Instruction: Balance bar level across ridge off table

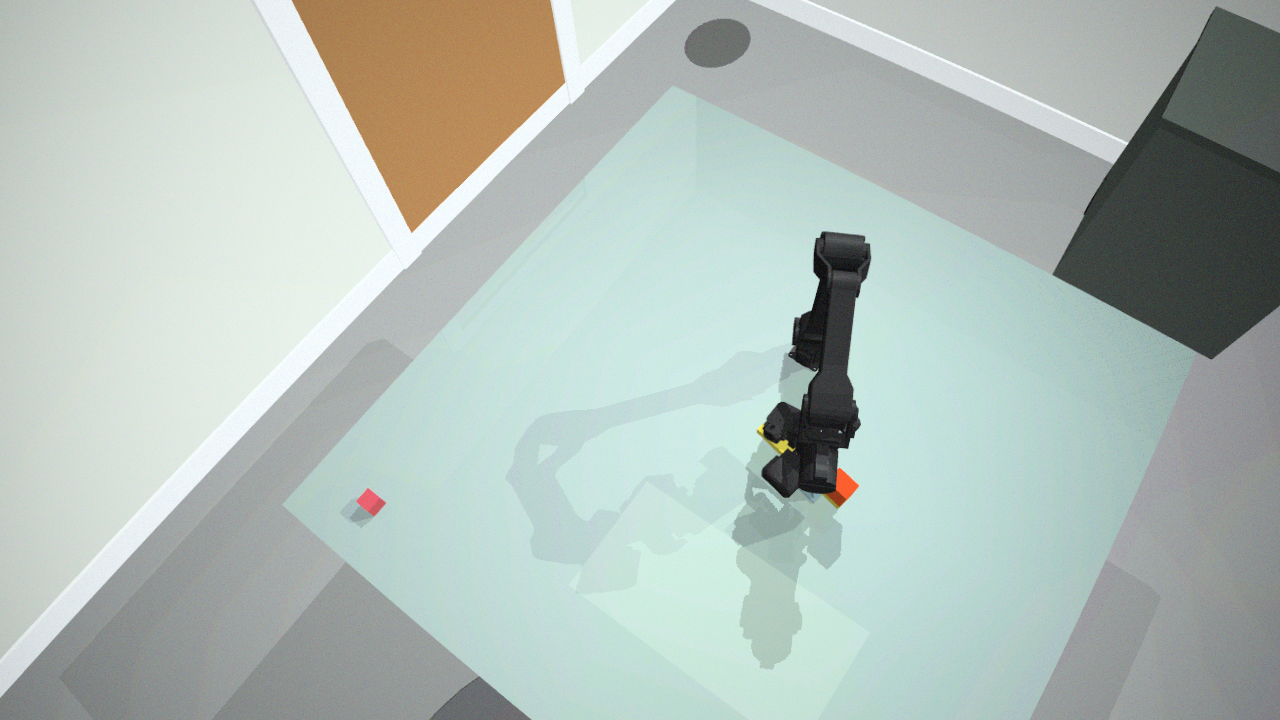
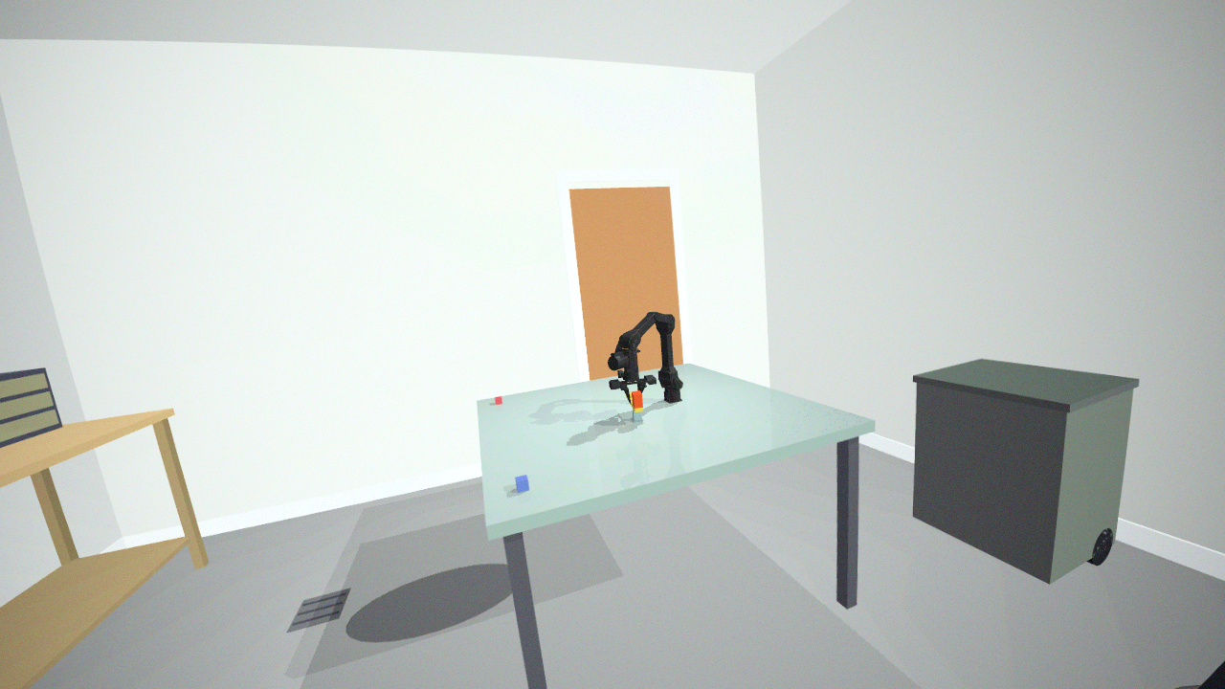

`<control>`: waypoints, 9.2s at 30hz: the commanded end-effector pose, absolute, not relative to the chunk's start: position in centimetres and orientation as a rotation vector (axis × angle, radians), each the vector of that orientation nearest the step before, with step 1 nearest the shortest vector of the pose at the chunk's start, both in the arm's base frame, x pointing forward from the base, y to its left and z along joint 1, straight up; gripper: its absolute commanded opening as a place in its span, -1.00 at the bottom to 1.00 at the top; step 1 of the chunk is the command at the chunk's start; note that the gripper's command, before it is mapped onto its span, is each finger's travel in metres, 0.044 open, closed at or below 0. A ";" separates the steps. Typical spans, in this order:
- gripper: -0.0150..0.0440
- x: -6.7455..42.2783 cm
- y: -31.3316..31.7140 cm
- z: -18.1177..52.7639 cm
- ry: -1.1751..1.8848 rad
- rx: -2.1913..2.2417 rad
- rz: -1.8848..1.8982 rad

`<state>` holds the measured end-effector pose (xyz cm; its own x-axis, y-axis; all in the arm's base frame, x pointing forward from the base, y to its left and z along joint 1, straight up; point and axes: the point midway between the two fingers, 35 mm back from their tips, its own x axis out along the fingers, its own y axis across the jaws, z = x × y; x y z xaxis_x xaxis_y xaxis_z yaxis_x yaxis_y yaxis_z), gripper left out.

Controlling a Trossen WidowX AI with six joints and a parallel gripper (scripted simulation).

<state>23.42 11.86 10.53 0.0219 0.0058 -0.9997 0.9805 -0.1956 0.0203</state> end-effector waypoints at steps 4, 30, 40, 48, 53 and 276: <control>-0.49 23.4 11.9 10.5 1.102 1.374 -1.335; -0.49 23.4 12.0 10.3 1.102 1.374 -1.335; -0.49 23.4 12.0 10.2 1.102 1.374 -1.335; -0.49 23.4 12.0 10.1 1.102 1.374 -1.335; -0.49 23.4 12.0 10.1 1.102 1.374 -1.335; 1.00 23.8 12.1 13.9 1.100 1.374 -1.329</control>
